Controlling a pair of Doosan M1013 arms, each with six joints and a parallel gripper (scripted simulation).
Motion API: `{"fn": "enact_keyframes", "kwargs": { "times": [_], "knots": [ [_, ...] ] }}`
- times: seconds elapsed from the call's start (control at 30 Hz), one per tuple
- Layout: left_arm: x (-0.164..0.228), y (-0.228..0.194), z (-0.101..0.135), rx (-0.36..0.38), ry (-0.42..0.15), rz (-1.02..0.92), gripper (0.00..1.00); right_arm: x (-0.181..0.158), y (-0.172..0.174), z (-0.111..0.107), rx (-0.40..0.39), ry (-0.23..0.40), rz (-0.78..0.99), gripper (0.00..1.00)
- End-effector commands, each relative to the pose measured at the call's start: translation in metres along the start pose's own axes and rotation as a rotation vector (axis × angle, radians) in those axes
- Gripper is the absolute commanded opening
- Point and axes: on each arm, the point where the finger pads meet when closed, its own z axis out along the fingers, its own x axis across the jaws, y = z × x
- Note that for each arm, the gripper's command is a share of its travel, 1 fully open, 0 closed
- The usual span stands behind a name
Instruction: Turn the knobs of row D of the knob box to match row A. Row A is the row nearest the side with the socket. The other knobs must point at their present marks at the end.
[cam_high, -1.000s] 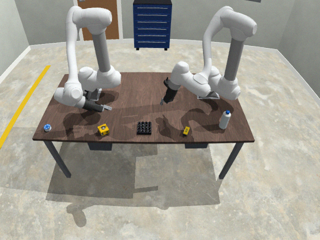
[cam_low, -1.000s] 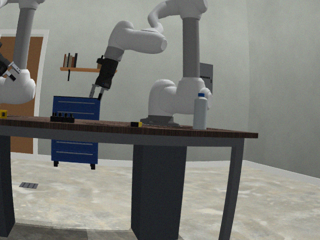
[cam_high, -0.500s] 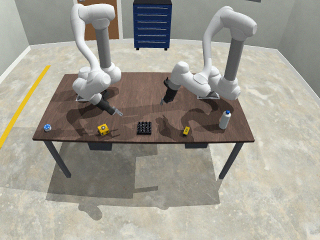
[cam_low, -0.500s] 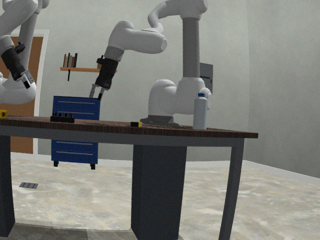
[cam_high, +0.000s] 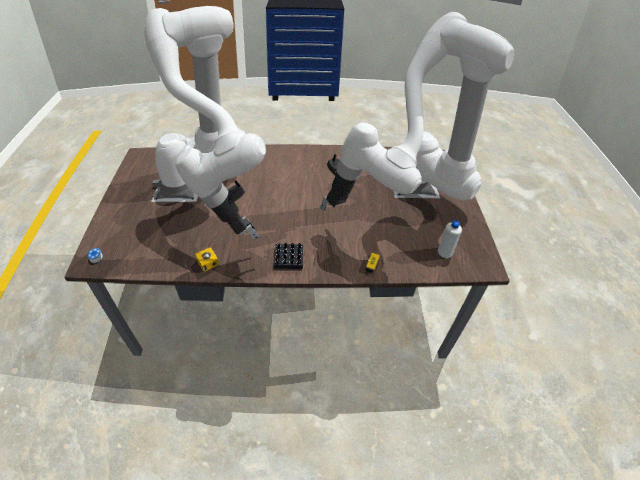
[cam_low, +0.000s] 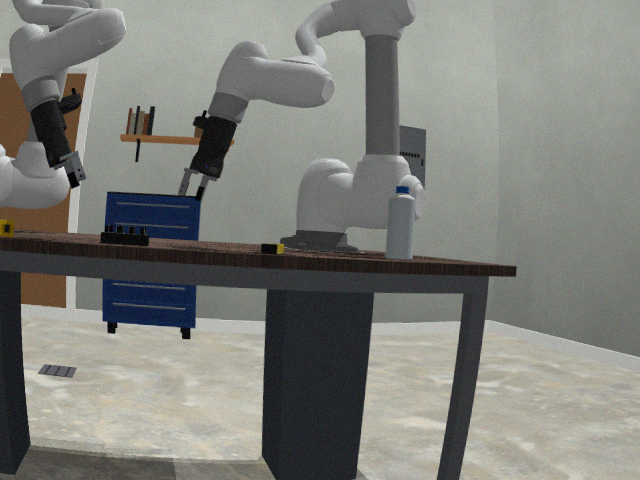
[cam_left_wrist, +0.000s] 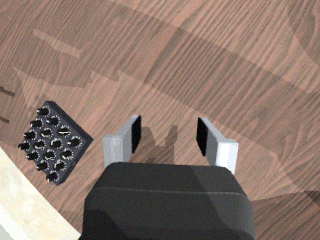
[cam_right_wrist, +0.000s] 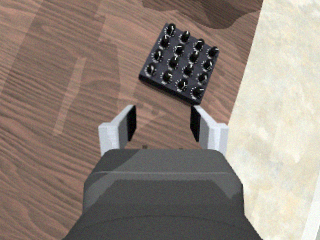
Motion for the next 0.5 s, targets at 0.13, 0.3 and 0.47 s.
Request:
{"fn": "enact_keyframes", "kwargs": {
  "times": [0.13,0.3,0.47],
  "knots": [
    [-0.001,0.000,-0.001,0.000,-0.001,0.000,1.00,0.010,-0.015,0.022,-0.112,-0.036,0.104,1.00],
    [-0.001,0.000,-0.001,0.000,-0.001,0.000,1.00,0.015,-0.024,0.035,-0.167,-0.047,0.159,1.00],
    [-0.001,0.000,-0.001,0.000,-0.001,0.000,1.00,0.018,-0.028,0.041,-0.194,-0.057,0.187,1.00]
  ]
}}
